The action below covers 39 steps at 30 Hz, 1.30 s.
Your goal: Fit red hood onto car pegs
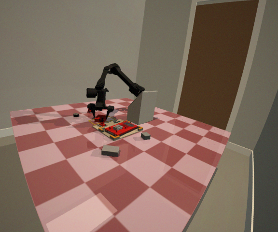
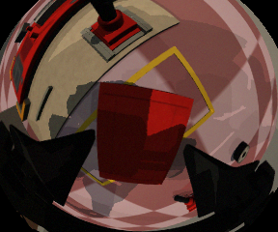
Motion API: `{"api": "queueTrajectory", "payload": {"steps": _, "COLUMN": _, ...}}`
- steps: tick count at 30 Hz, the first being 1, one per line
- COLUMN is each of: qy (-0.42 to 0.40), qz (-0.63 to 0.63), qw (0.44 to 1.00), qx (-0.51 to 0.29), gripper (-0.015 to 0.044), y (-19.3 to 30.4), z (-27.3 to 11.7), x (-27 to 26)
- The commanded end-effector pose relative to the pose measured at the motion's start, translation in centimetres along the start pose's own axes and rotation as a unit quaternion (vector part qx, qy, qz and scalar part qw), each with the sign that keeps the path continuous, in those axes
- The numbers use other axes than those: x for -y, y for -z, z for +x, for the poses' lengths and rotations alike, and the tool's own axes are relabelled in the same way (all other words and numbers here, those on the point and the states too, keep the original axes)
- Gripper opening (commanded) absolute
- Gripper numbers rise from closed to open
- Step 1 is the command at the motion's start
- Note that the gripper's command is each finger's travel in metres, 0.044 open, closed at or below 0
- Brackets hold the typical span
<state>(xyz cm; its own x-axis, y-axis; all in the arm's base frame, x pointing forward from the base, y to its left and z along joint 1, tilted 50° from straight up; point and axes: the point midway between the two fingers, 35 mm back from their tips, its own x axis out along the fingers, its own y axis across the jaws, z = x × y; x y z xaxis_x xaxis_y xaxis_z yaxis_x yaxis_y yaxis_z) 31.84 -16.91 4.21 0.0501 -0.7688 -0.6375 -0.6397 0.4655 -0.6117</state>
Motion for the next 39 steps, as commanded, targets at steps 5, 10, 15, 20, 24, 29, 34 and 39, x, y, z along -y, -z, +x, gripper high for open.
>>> {"api": "queueTrajectory", "payload": {"steps": 5, "qy": -0.004, "qz": -0.005, "qw": 1.000, "qx": -0.001, "gripper": 0.0440, "y": 0.0, "z": 0.6, "x": -0.3}}
{"api": "queueTrajectory", "payload": {"steps": 10, "qy": -0.001, "qz": 0.000, "qw": 1.000, "qx": -0.001, "gripper": 0.0433, "y": 0.0, "z": 0.4, "x": 0.0}}
{"api": "queueTrajectory", "payload": {"steps": 15, "qy": -0.001, "qz": 0.000, "qw": 1.000, "qx": -0.001, "gripper": 0.0400, "y": 0.0, "z": 0.4, "x": 0.0}}
{"api": "queueTrajectory", "payload": {"steps": 20, "qy": -0.001, "qz": 0.000, "qw": 1.000, "qx": -0.001, "gripper": 0.0367, "y": 0.0, "z": 0.4, "x": 0.0}}
{"api": "queueTrajectory", "payload": {"steps": 24, "qy": -0.001, "qz": 0.000, "qw": 1.000, "qx": -0.001, "gripper": 0.0340, "y": 0.0, "z": 0.4, "x": 0.0}}
{"api": "queueTrajectory", "payload": {"steps": 29, "qy": -0.001, "qz": -0.001, "qw": 1.000, "qx": -0.001, "gripper": 0.0287, "y": 0.0, "z": 0.4, "x": -0.1}}
{"api": "queueTrajectory", "payload": {"steps": 34, "qy": -0.001, "qz": -0.001, "qw": 1.000, "qx": -0.001, "gripper": 0.0156, "y": 0.0, "z": -0.1, "x": -0.1}}
{"api": "queueTrajectory", "payload": {"steps": 39, "qy": -0.001, "qz": -0.001, "qw": 1.000, "qx": -0.001, "gripper": 0.0025, "y": 0.0, "z": -1.0, "x": 0.0}}
